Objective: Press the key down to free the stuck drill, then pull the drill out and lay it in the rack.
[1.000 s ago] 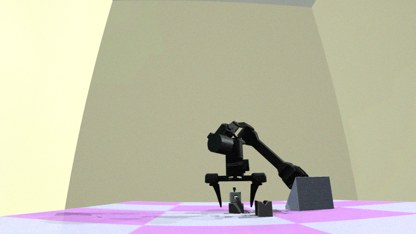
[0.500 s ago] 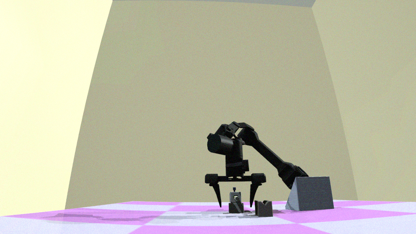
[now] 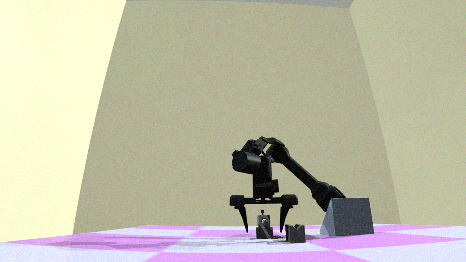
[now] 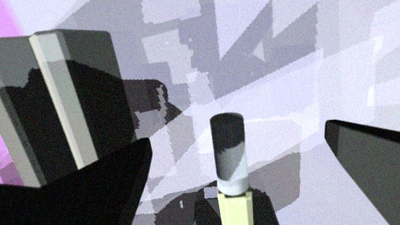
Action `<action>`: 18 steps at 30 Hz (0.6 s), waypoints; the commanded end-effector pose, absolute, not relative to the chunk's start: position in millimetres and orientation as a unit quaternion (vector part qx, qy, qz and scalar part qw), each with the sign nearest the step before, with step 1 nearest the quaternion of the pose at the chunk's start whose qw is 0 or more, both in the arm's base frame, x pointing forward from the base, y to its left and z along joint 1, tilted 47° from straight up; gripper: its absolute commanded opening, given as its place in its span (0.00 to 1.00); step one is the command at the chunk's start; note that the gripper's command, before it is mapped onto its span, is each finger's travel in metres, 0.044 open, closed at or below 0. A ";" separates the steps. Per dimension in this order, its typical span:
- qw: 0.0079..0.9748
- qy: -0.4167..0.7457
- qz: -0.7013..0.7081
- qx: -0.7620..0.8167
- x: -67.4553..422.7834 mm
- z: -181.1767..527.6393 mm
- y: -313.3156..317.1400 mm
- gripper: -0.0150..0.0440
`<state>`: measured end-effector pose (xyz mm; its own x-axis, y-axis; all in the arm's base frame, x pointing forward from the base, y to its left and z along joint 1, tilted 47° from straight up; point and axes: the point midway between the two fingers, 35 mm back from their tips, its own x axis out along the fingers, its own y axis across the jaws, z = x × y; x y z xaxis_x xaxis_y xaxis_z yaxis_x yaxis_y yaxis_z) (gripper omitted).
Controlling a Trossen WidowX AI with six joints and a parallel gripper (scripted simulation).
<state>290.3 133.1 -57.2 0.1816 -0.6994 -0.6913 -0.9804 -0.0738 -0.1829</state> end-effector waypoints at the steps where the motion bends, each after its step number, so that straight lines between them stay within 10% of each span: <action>1: 0.316 0.601 0.220 -0.700 289.4 -57.7 130.1 1.00; 18: 0.316 0.602 0.220 -0.700 288.8 -57.9 127.2 1.00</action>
